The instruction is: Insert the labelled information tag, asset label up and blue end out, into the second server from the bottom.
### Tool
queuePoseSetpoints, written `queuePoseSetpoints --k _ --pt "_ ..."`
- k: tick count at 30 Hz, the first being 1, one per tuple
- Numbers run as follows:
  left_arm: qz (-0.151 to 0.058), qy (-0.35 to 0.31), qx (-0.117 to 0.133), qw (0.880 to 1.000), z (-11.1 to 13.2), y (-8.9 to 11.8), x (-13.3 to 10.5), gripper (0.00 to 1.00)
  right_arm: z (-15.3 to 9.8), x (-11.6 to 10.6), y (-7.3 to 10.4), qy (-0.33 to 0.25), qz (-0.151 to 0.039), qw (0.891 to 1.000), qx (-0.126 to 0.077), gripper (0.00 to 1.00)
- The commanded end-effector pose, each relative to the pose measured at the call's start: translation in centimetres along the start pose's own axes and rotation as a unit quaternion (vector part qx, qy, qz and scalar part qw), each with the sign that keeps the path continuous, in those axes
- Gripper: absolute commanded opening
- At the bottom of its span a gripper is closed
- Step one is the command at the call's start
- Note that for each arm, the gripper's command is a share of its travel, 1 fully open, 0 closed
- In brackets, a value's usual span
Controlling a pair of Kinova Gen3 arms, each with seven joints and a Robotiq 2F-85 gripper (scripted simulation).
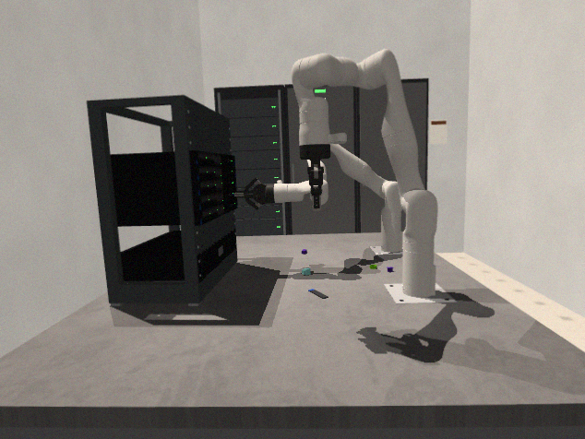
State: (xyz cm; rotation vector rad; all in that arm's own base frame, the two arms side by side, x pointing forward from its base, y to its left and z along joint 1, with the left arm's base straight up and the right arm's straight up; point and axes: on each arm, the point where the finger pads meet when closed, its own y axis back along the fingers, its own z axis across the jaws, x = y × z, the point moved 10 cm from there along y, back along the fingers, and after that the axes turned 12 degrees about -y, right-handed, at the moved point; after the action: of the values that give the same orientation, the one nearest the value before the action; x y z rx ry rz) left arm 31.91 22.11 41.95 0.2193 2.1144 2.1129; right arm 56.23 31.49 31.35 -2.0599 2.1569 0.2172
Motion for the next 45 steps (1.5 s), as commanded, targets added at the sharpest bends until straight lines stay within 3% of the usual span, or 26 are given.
queuePoseSetpoints --k 1,45 --pt "-0.001 0.0 0.0 1.0 0.0 0.0 0.0 0.396 -0.1 0.0 -0.1 -0.001 0.0 1.0 0.001 0.002" --pt "-0.001 0.0 0.0 1.0 0.0 0.0 0.0 0.396 -0.1 0.0 -1.2 -0.001 0.0 1.0 0.001 0.002"
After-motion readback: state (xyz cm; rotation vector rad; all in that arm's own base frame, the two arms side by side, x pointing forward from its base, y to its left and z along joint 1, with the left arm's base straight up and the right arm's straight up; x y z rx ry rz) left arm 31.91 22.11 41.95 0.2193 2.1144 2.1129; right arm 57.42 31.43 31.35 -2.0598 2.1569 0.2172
